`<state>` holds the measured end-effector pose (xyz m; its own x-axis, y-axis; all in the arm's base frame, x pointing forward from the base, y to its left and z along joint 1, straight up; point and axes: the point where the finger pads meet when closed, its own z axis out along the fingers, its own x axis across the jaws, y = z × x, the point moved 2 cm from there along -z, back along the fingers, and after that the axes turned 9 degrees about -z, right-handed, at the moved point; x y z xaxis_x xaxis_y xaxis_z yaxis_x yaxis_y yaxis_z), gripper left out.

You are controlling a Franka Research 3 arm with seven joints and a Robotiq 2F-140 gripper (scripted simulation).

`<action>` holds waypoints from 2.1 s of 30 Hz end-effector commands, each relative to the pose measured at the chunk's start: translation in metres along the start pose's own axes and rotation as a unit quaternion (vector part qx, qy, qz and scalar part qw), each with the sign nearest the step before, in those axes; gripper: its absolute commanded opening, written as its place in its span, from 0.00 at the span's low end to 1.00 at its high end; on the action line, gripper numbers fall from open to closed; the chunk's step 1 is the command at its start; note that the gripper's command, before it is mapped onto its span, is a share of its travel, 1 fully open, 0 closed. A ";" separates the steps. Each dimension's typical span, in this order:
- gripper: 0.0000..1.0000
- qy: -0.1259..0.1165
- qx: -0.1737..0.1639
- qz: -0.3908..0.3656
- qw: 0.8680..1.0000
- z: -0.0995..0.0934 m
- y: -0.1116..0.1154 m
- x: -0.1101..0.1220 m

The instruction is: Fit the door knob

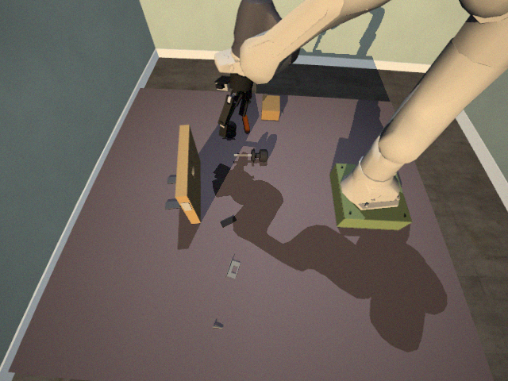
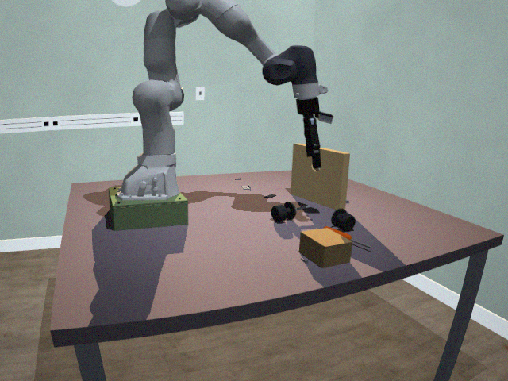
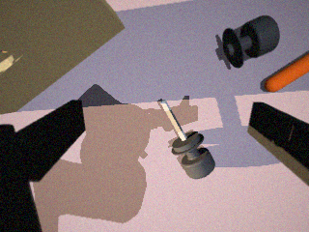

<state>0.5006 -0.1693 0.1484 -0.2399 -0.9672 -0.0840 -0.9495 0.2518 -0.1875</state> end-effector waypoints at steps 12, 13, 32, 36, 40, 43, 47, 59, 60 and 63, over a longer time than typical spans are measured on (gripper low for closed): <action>1.00 0.015 -0.074 -0.168 0.983 0.004 0.085 0.022; 1.00 0.018 -0.087 -0.188 0.978 0.004 0.100 0.026; 1.00 0.020 -0.103 -0.211 0.972 0.005 0.118 0.031; 1.00 0.020 -0.103 -0.211 0.972 0.005 0.118 0.031; 1.00 0.020 -0.103 -0.211 0.972 0.005 0.118 0.031; 1.00 0.020 -0.103 -0.211 0.972 0.005 0.118 0.031; 1.00 0.020 -0.103 -0.211 0.972 0.005 0.118 0.031; 0.57 0.016 -0.103 -0.209 0.972 0.005 0.116 0.031; 0.57 0.012 -0.103 -0.211 0.972 0.006 0.116 0.032; 0.57 -0.007 -0.105 -0.216 0.971 0.008 0.116 0.034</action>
<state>0.3853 -0.1720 0.1185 0.1597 -0.9869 -0.0228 -0.9872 -0.1596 -0.0036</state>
